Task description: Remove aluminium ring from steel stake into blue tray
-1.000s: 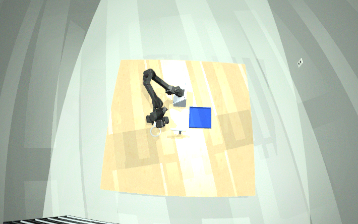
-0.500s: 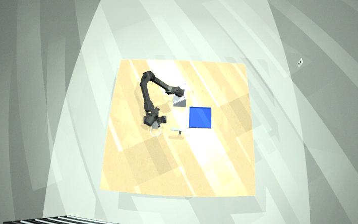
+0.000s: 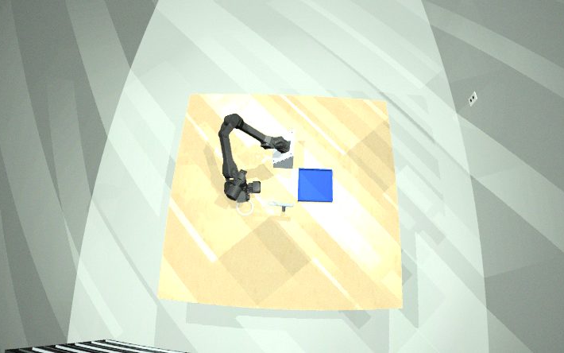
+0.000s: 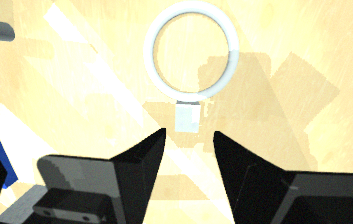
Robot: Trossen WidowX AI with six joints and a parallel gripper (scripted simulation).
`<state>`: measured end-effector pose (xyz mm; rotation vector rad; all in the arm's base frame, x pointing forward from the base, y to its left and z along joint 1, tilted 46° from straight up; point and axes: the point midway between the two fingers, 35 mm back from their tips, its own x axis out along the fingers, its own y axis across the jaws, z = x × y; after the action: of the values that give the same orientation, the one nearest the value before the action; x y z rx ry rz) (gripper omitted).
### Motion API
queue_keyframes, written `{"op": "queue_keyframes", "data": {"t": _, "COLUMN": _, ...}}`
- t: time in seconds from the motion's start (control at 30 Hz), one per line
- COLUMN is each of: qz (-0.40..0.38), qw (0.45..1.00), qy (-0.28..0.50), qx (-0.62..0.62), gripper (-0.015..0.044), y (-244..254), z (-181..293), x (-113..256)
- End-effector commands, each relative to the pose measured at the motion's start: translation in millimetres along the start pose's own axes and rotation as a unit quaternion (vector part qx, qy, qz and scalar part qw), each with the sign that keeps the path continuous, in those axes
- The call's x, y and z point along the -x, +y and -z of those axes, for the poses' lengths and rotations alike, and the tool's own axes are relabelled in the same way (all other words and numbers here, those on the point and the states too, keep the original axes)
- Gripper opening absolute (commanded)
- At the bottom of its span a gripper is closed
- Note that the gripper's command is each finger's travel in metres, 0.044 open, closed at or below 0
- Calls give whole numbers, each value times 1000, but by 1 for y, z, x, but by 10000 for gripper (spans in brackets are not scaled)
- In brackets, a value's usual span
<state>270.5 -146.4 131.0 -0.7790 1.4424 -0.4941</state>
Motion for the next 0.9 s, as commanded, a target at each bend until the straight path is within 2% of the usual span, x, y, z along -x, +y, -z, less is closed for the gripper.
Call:
{"op": "queue_keyframes", "data": {"t": 0.0, "qz": -4, "qw": 1000, "qy": 0, "qx": 1, "gripper": 200, "y": 2, "z": -1, "x": -6}}
{"op": "queue_keyframes", "data": {"t": 0.87, "qz": -2, "qw": 1000, "qy": 1, "qx": 1, "gripper": 200, "y": 1, "z": 0, "x": -42}}
